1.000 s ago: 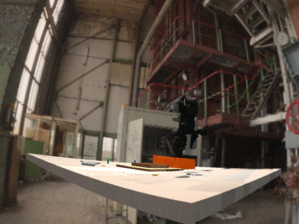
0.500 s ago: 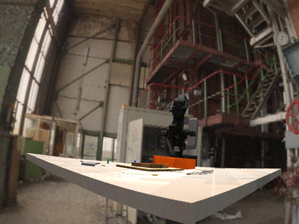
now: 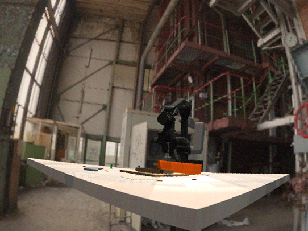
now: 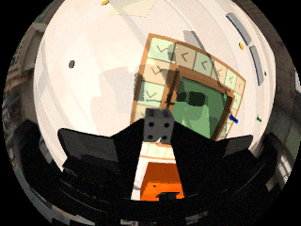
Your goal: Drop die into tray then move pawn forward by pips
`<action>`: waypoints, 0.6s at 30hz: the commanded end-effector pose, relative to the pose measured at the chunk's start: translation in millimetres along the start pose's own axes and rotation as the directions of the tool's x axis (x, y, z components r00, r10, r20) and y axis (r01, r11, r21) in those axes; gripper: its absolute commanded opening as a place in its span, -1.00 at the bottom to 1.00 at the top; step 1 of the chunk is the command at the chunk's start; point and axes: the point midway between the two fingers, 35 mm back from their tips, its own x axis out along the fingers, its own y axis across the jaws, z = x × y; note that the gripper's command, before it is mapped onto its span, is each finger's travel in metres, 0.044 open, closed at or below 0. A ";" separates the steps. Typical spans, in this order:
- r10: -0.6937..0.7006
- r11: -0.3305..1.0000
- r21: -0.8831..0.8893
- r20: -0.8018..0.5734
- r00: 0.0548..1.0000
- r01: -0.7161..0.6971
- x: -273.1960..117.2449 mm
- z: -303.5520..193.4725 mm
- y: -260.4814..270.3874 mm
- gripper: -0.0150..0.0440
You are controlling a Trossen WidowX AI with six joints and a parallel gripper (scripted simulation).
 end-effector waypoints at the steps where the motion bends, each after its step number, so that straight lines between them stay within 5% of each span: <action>1: -0.003 1.000 0.025 0.007 1.000 0.003 3.2 -2.6 -26.9 -0.49; 18: -0.008 0.993 0.114 0.003 1.000 0.007 19.0 -28.7 -104.8 -0.49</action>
